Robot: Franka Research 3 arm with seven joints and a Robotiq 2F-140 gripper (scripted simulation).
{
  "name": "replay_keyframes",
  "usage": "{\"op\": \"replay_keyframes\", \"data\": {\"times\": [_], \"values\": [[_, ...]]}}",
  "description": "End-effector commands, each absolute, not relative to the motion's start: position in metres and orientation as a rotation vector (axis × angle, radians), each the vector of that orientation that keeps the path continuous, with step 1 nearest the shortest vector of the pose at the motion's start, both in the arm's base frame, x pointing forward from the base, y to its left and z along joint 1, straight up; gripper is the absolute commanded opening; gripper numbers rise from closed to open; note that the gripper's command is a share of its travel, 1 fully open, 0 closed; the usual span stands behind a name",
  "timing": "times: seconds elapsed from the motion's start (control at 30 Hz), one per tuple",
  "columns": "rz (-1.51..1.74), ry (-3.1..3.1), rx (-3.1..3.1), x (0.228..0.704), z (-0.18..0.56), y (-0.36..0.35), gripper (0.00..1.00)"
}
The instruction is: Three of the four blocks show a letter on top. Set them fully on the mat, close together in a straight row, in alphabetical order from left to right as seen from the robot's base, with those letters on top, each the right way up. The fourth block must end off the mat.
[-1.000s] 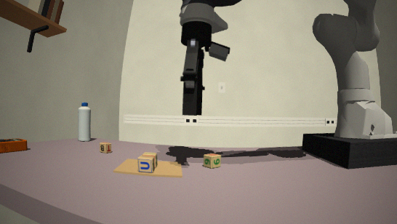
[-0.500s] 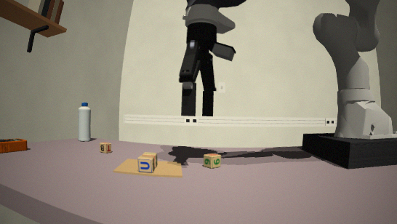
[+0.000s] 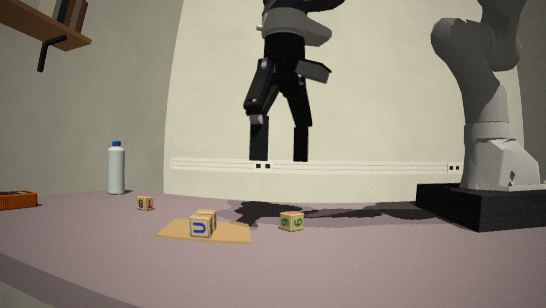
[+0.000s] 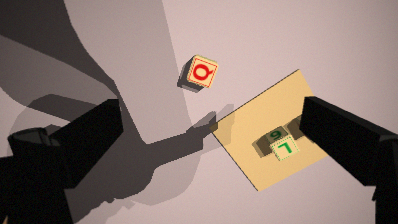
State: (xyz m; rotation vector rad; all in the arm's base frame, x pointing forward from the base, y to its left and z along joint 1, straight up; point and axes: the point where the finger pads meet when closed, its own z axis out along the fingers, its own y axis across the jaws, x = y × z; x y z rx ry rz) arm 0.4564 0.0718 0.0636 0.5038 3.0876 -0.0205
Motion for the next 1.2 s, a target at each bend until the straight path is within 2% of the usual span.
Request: {"op": "replay_keyframes", "data": {"times": [0.0,0.6,0.63,1.17], "values": [[-0.011,3.052,0.717,0.452,0.062,0.074,1.00],[0.000,2.957,1.058,0.438,0.060,0.071,1.00],[0.000,2.957,1.058,0.438,0.060,0.071,0.46],[0.000,2.957,1.058,0.438,0.060,0.071,0.46]]}}
